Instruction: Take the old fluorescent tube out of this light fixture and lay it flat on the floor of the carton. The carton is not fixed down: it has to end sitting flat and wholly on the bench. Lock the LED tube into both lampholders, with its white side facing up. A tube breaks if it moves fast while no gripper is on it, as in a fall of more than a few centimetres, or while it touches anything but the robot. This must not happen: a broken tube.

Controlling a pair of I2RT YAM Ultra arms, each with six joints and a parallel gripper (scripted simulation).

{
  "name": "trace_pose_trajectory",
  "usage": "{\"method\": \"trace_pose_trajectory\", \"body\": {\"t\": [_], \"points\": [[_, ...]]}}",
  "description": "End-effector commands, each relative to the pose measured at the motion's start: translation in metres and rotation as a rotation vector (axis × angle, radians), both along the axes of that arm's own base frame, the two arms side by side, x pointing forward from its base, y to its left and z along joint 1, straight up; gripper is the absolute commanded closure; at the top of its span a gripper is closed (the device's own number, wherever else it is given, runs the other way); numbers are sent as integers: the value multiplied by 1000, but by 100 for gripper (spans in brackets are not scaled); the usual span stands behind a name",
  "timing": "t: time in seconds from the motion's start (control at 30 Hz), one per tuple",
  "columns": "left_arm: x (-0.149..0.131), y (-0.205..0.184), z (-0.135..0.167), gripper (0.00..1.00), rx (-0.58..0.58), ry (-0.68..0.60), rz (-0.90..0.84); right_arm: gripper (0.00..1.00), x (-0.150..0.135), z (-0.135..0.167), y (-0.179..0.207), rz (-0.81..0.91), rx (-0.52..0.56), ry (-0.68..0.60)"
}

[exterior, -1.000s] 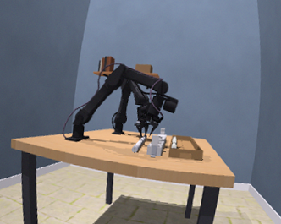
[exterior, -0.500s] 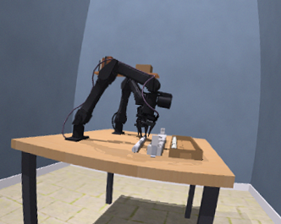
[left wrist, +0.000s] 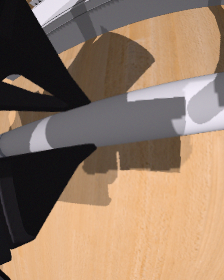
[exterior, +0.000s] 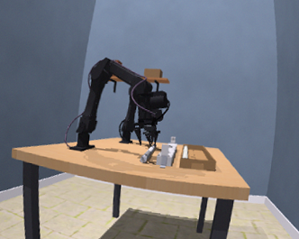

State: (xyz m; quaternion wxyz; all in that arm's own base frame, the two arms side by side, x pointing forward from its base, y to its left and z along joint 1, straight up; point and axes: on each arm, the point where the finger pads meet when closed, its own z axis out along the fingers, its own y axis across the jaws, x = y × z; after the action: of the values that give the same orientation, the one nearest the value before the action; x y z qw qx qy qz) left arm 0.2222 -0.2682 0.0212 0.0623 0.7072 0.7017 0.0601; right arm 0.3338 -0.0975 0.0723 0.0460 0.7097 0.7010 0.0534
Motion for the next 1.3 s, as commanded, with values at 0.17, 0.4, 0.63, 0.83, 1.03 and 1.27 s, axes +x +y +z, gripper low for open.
{"method": "trace_pose_trajectory", "body": {"t": [0.17,0.4,0.63,0.83,1.03,1.27], "points": [[-1,-5,6,89,-24,-2,-6,51,0,15,-16,-10,-33,-100],[-1,-5,6,89,-24,-2,-6,51,-4,10,-5,19,-31,-74],[-1,-5,6,89,-24,-2,-6,51,-4,1,-11,6,-27,-47],[-1,-5,6,89,-24,-2,-6,51,0,-23,-7,-1,-26,-40],[-1,-5,6,89,-24,-2,-6,51,1,-36,-7,-1,-24,-33],[-1,-5,6,89,-24,-2,-6,51,5,-48,-7,-1,-30,-47]]}}
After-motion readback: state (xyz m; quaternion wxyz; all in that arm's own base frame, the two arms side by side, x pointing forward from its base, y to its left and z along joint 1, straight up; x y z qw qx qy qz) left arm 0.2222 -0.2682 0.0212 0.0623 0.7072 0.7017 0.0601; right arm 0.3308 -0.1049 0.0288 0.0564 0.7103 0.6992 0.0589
